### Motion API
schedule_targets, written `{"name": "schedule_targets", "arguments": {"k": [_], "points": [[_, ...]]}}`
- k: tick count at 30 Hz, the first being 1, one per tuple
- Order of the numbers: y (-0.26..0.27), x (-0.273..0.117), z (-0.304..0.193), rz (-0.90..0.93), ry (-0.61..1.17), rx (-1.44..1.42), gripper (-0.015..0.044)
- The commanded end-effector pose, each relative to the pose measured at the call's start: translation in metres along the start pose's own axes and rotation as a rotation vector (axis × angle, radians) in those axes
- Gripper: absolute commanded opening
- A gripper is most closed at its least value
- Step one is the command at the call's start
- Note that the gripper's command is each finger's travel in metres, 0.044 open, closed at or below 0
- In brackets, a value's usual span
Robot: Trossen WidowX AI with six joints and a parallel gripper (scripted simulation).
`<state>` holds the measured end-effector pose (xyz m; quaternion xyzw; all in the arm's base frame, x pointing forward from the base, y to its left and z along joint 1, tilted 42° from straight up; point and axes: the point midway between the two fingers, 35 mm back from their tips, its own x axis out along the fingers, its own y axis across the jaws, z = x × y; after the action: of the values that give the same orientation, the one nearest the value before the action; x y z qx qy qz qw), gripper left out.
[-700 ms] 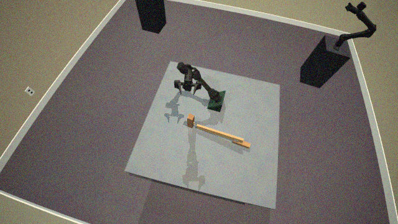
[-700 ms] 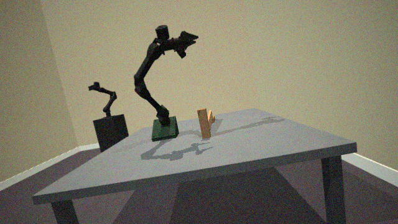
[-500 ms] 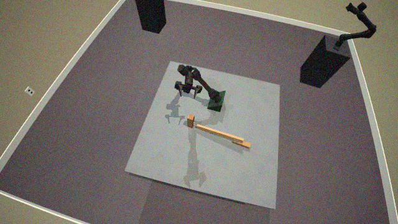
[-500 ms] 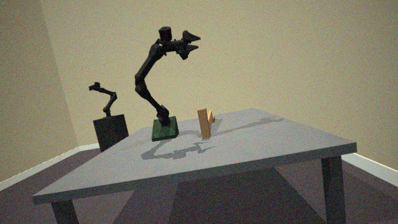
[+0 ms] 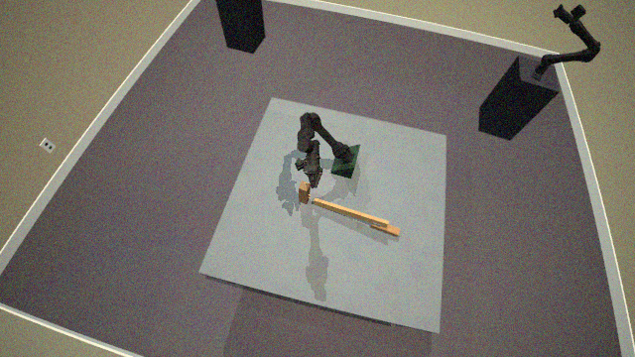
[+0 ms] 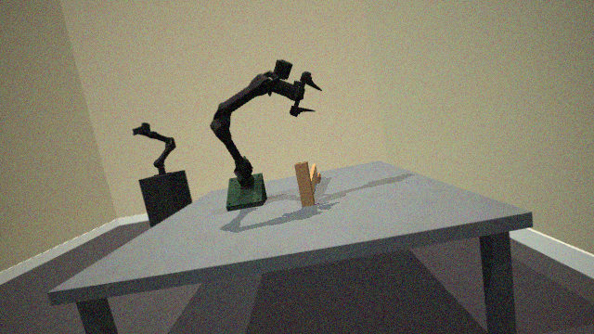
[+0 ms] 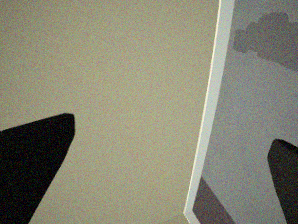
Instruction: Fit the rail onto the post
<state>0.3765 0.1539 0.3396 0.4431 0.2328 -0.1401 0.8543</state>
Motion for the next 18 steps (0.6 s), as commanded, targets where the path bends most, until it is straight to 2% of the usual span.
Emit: {"name": "schedule_targets", "arguments": {"k": [1,9,18], "points": [[-0.060,0.045,-0.006,-0.229,0.025,-0.545,0.0440],[-0.127,0.080,-0.010,-0.450,0.195,-1.146,0.0440],[-0.205,0.100,-0.011,-0.615,0.566,-1.776,0.0440]]}}
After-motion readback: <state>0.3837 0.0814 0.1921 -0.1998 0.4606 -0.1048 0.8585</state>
